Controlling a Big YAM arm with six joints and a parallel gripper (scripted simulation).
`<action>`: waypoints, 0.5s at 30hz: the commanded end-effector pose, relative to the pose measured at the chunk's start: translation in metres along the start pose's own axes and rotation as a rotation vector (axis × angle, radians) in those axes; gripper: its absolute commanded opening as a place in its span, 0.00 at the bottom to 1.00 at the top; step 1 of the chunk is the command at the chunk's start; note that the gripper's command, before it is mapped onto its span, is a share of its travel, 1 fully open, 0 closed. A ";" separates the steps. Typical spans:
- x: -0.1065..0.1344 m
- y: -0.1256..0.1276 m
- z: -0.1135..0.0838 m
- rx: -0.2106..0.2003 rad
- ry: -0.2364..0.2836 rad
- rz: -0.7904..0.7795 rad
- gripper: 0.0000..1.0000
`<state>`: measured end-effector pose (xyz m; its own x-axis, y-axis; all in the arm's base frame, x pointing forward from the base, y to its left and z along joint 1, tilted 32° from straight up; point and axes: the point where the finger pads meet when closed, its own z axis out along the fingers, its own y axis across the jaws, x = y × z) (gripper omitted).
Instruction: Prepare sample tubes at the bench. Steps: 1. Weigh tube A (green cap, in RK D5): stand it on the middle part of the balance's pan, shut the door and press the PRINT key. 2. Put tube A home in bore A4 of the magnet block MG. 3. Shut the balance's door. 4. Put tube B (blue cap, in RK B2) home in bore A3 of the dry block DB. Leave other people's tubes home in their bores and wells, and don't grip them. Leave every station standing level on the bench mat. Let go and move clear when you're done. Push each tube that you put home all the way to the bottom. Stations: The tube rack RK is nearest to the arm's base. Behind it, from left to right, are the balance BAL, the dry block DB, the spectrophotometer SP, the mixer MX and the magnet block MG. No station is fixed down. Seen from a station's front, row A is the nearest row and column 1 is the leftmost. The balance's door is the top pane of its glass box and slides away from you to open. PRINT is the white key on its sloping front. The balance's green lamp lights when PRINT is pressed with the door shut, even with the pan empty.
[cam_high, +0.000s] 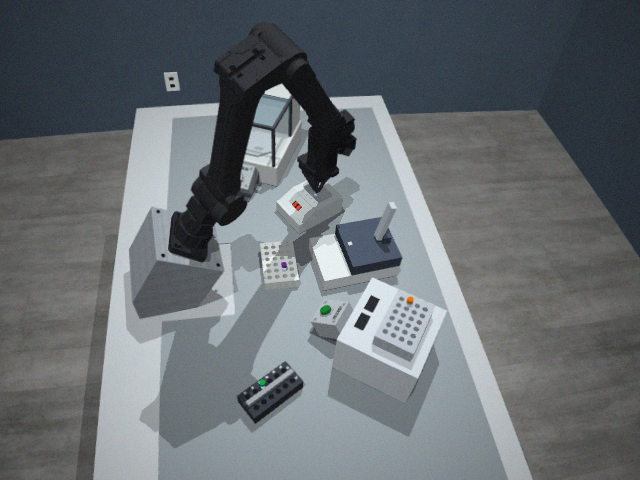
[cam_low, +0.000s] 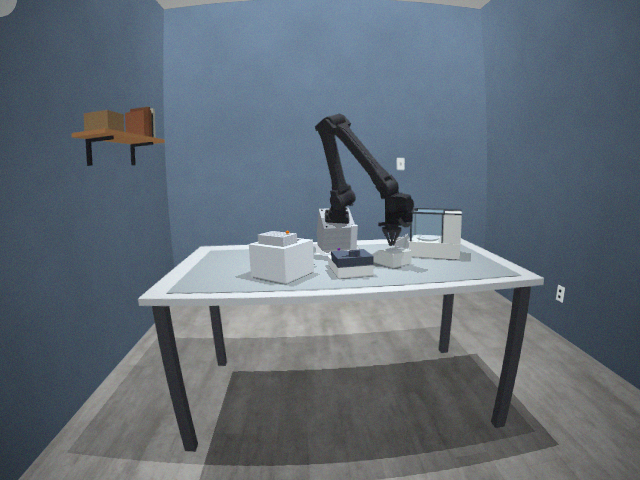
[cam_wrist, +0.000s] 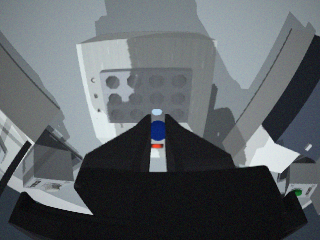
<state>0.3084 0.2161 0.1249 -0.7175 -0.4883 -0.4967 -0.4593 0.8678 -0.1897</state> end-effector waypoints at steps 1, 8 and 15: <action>-0.003 0.000 0.005 -0.004 0.003 -0.006 0.09; 0.001 0.000 0.010 -0.003 0.007 -0.007 0.09; -0.010 0.001 0.001 -0.007 -0.016 0.003 0.09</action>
<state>0.3111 0.2168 0.1207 -0.7179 -0.4885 -0.4960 -0.4584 0.8679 -0.1913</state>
